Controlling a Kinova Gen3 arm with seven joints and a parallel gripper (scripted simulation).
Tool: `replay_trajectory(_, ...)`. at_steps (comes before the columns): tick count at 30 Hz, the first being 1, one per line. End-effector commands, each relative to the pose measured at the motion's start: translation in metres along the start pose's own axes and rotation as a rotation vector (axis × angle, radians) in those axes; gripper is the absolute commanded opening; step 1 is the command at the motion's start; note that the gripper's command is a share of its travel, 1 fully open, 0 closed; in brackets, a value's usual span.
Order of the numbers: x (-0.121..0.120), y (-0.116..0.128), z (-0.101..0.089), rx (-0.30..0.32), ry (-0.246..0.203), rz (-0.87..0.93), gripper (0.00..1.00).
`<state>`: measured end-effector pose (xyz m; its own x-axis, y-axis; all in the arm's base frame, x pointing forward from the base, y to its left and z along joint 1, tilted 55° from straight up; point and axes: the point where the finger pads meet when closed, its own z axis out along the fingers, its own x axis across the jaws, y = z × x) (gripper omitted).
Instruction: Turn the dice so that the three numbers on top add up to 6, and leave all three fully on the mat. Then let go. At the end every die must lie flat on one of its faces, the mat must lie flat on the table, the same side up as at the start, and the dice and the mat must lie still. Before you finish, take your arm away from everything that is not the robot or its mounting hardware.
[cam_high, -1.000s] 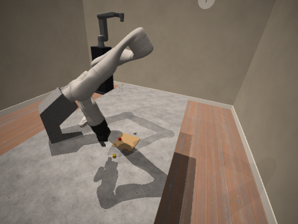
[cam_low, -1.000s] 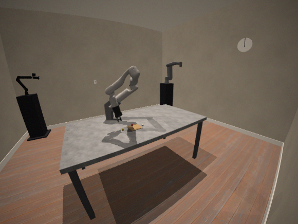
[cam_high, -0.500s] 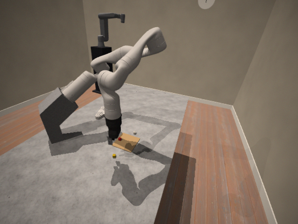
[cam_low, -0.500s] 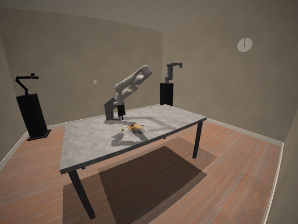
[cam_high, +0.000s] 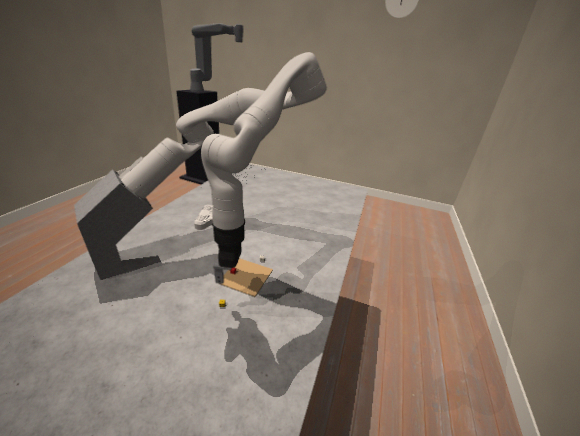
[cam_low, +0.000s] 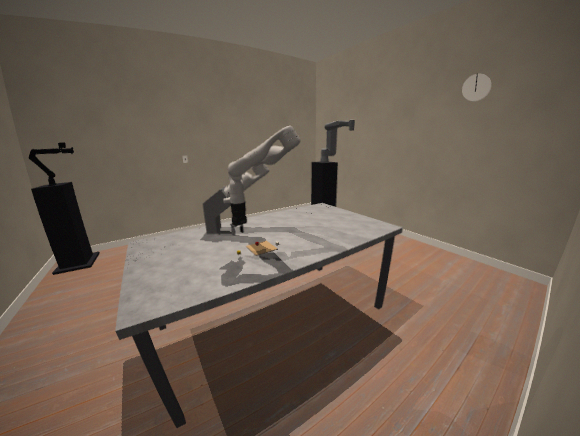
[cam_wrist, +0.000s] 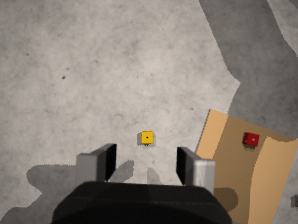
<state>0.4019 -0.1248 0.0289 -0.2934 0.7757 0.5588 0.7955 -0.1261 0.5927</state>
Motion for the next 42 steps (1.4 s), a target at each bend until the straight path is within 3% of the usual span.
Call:
replay_trajectory(1,-0.001,0.0,-0.001,-0.001,-0.002,-0.001,1.0)
replay_trajectory(6,-0.001,0.0,0.003,-0.002,-0.002,-0.006,1.0)
replay_trajectory(10,-0.001,-0.006,0.038,-0.004,0.0,-0.05,1.0)
replay_trajectory(15,-0.001,-0.009,0.049,-0.003,0.0,-0.061,1.0)
replay_trajectory(16,-0.001,-0.009,0.049,-0.003,0.0,-0.061,0.64)
replay_trajectory(42,-0.001,-0.009,0.049,-0.003,0.0,-0.061,0.64)
